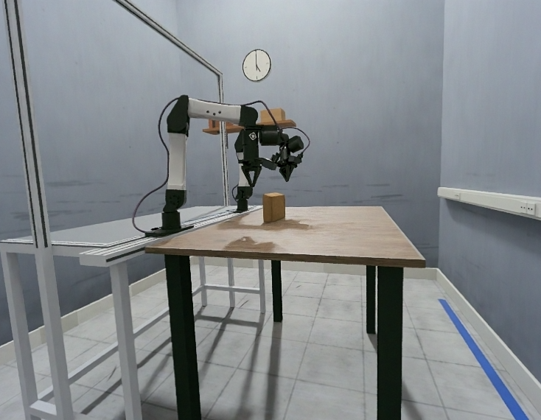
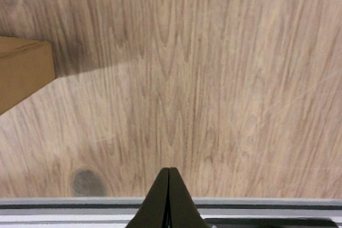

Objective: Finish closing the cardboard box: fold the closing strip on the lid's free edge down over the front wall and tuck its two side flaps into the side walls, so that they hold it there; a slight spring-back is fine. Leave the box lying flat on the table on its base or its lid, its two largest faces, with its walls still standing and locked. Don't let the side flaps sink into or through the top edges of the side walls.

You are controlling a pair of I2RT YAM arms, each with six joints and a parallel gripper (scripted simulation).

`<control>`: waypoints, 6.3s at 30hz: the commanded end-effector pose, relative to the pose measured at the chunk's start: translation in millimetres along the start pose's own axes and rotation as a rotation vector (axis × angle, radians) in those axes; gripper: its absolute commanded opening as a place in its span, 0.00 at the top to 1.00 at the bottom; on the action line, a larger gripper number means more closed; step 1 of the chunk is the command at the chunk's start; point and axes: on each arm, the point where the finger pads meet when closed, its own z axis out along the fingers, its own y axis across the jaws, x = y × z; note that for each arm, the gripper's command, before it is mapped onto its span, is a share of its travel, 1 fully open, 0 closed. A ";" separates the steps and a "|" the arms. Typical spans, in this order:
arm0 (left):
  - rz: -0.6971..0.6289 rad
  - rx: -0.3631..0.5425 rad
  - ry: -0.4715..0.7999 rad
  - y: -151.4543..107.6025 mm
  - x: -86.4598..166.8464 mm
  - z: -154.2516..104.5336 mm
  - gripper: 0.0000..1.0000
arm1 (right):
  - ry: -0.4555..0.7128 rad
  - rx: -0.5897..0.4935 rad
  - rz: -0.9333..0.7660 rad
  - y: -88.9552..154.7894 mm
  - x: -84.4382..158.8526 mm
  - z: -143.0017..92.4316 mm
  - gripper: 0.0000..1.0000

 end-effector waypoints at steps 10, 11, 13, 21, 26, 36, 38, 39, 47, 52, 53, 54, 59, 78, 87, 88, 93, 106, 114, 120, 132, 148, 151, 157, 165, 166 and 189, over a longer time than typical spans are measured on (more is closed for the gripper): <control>-0.206 -0.171 0.091 3.6 1.9 -0.6 0.99 | -0.013 -0.008 -0.006 0.0 -0.8 -3.9 0.99; -0.231 -0.190 0.101 3.5 2.0 -0.5 0.99 | -0.013 -0.008 -0.006 0.0 -0.8 -3.9 0.99; -0.262 -0.213 0.116 3.5 2.1 -0.4 0.99 | -0.013 -0.008 -0.006 0.0 -0.8 -3.9 0.99; -0.378 -0.296 0.169 3.5 2.4 -0.1 0.99 | -0.013 -0.008 -0.006 0.0 -0.8 -3.9 0.99; -0.424 -0.326 0.191 3.5 2.6 0.1 0.99 | -0.013 -0.008 -0.006 0.0 -0.8 -3.9 0.99; -0.587 -0.420 0.302 3.6 3.5 0.9 0.99 | -0.013 -0.008 -0.006 0.0 -0.8 -3.9 0.99; -0.594 -0.422 0.305 4.9 3.6 0.5 0.99 | -0.013 -0.008 -0.006 0.0 -0.8 -3.9 0.99; -0.594 -0.422 0.305 5.0 3.6 0.5 0.99 | -0.013 -0.008 -0.006 0.0 -0.8 -3.9 0.99; -0.532 -0.368 0.243 7.2 6.1 8.3 0.99 | -0.057 -0.053 -0.073 12.7 -1.1 6.6 0.99; -0.461 -0.329 0.210 12.3 8.1 27.6 0.99 | -0.101 -0.091 -0.140 25.7 -5.6 20.7 0.99; -0.447 -0.321 0.204 13.4 8.5 31.5 0.99 | -0.110 -0.099 -0.153 28.3 -6.5 23.5 0.99; -0.447 -0.321 0.204 13.4 8.5 31.5 0.99 | -0.118 -0.107 -0.166 31.0 -7.4 26.3 0.99; -0.404 -0.298 0.184 16.4 9.7 43.0 0.99 | -0.153 -0.135 -0.206 34.4 -12.2 34.3 0.99; -0.177 -0.174 0.079 16.4 10.0 43.8 0.99 | -0.292 -0.251 -0.417 34.2 -12.4 35.1 0.99; -0.049 -0.104 0.021 16.4 10.2 44.0 0.99 | -0.370 -0.317 -0.536 34.2 -12.3 35.4 0.99; -0.035 -0.096 0.014 16.4 10.2 44.1 0.99 | -0.378 -0.324 -0.549 34.2 -12.3 35.4 0.99; 0.022 -0.065 -0.012 16.4 10.2 44.1 0.99 | -0.413 -0.353 -0.602 34.1 -12.3 35.6 0.99; 0.192 0.028 -0.091 16.2 10.3 43.9 0.99 | -0.517 -0.441 -0.762 34.0 -12.1 35.7 0.99; 0.275 0.077 -0.128 16.5 10.8 44.9 0.99 | -0.567 -0.485 -0.841 33.9 -12.0 36.3 0.99; 0.341 0.141 -0.139 20.8 13.8 55.9 0.99 | -0.593 -0.534 -0.914 33.8 -12.0 43.8 0.99; 0.483 0.220 -0.211 19.5 9.0 48.9 0.99 | -0.677 -0.611 -1.043 33.6 -11.8 44.7 0.99; 0.678 0.332 -0.309 20.1 7.8 48.2 0.99 | -0.814 -0.712 -1.232 34.6 -18.1 33.5 0.99; 0.719 0.357 -0.329 20.2 7.9 48.3 0.99 | -0.840 -0.734 -1.271 34.4 -18.1 33.6 0.99; 0.801 0.406 -0.369 20.4 8.2 48.5 0.99 | -0.863 -0.761 -1.313 35.2 -16.8 34.7 0.99; 0.881 0.454 -0.409 21.3 8.5 48.5 0.99 | -0.851 -0.769 -1.308 35.1 -14.1 38.5 0.99; 0.896 0.464 -0.416 20.6 8.5 48.9 0.99 | -0.851 -0.763 -1.309 34.8 -14.4 38.5 0.99; 0.932 0.495 -0.422 23.1 22.6 70.8 0.99 | -0.843 -0.765 -1.307 35.2 -10.0 61.1 0.99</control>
